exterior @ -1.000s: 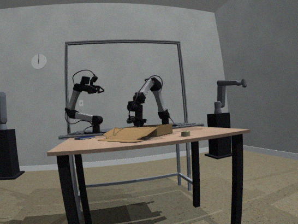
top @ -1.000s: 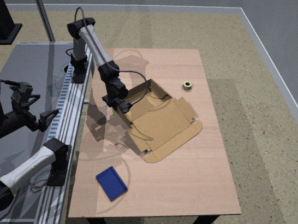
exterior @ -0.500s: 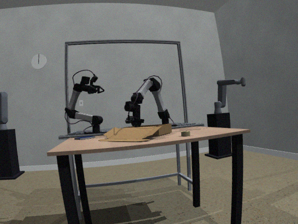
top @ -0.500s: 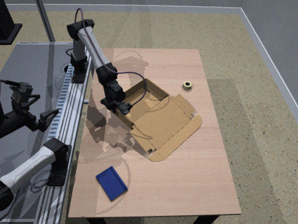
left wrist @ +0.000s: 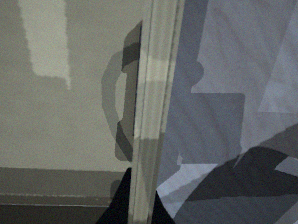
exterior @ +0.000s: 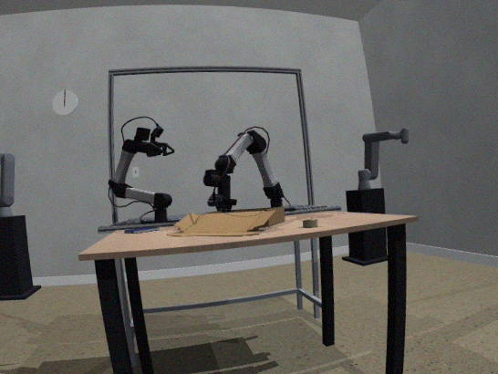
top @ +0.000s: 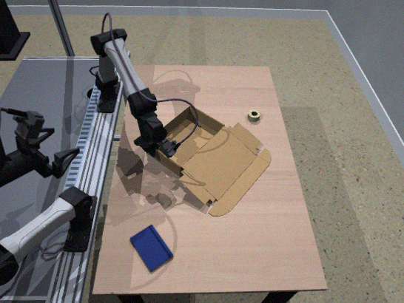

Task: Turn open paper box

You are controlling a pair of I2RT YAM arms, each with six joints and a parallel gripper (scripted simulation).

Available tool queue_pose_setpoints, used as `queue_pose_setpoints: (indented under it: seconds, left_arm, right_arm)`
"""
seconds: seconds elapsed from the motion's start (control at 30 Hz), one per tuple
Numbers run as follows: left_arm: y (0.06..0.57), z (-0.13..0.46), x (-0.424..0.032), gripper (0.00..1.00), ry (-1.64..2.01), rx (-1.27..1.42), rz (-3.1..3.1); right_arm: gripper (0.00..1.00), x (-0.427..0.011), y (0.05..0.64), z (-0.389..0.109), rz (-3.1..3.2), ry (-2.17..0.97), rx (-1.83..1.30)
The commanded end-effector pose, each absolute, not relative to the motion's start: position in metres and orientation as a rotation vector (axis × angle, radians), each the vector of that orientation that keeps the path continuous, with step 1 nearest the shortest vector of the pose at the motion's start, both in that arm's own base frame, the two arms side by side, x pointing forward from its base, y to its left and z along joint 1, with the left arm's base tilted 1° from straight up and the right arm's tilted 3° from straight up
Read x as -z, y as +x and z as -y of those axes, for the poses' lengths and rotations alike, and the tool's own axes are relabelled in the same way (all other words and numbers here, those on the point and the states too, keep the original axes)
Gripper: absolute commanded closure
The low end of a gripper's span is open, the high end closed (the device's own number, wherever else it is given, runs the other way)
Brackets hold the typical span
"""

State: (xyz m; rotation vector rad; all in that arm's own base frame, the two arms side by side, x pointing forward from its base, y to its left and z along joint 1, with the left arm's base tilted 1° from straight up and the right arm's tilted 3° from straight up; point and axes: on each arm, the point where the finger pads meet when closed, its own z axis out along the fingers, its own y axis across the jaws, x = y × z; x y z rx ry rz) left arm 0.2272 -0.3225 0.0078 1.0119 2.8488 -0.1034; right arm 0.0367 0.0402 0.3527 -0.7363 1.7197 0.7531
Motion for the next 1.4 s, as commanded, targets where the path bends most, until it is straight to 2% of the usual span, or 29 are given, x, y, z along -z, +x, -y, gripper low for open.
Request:
queue_pose_setpoints:
  seconds: [0.0, 1.37]
  left_arm:
    - [0.227, 0.338, -0.013, 1.0, 0.948, 0.139, -2.853]
    - [0.222, 0.386, -0.012, 1.0, 0.48, 0.132, -2.962]
  right_arm:
    - [0.0, -0.355, 0.04, -0.043, -1.723, -0.738, -0.753]
    - [0.0, -0.355, 0.04, -0.043, -1.723, -0.738, -0.753]
